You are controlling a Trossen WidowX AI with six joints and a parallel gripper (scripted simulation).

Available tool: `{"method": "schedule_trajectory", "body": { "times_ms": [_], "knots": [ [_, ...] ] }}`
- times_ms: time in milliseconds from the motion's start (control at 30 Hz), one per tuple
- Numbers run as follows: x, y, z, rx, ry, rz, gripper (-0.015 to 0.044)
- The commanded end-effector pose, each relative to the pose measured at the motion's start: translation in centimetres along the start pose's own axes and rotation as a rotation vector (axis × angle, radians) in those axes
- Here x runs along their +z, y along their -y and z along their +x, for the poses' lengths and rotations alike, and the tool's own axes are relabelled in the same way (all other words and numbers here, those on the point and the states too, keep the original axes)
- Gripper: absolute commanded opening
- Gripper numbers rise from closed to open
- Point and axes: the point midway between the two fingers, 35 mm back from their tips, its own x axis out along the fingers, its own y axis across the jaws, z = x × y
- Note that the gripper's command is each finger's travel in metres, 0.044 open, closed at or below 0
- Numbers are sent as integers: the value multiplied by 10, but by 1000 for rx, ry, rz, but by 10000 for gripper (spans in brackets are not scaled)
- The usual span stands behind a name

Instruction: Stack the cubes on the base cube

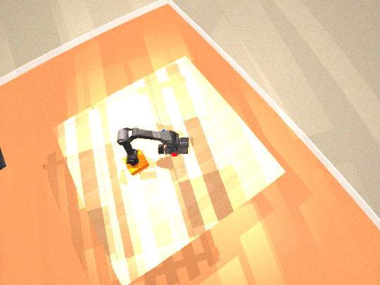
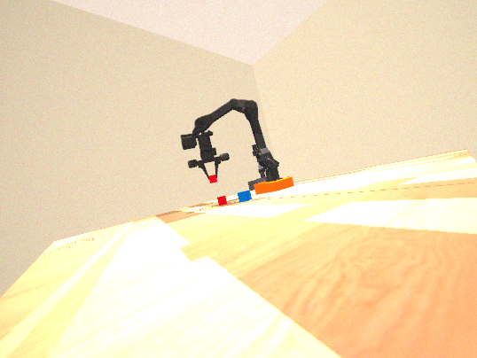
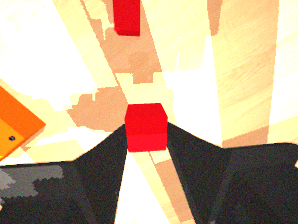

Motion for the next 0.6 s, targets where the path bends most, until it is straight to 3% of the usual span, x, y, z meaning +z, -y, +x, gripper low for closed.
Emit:
{"method": "schedule_trajectory", "body": {
  "times_ms": [0, 567],
  "knots": [
    [0, -1, -8, -6, 3, -3, 105],
    [47, -4, 0, -8, 4, -8, 105]
  ]
}}
